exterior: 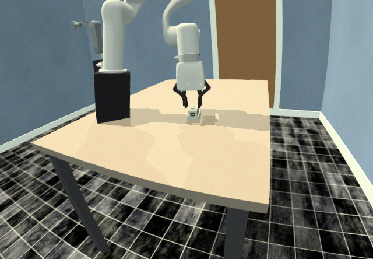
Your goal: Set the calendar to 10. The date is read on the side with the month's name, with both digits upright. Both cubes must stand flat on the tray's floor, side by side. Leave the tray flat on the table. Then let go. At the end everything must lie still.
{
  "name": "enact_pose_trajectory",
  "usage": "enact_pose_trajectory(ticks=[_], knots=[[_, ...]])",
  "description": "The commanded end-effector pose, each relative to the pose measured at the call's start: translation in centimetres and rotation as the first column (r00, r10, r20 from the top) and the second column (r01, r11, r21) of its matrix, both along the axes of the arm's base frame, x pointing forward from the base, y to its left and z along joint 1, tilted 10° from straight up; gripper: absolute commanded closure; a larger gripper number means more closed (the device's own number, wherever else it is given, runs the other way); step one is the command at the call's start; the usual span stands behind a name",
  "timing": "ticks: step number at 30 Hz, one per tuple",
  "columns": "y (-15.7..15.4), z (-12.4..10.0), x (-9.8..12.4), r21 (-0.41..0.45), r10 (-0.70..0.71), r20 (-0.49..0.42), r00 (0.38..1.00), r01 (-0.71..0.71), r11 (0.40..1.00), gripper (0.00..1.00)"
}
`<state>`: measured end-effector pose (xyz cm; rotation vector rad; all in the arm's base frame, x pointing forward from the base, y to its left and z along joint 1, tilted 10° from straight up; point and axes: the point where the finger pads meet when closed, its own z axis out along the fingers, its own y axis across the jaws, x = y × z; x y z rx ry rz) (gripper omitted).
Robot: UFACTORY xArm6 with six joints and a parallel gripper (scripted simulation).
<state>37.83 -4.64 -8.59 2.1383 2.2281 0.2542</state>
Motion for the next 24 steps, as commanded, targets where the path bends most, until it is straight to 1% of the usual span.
enact_pose_trajectory(ticks=[1,13,24], knots=[[0.0,0.1,0.1,0.0,0.0,0.002,1.0,0.0,1.0,0.51],[0.0,-0.1,0.1,0.0,0.0,0.002,1.0,0.0,1.0,0.51],[0.1,-1.2,0.3,0.0,0.0,0.002,1.0,0.0,1.0,0.51]])
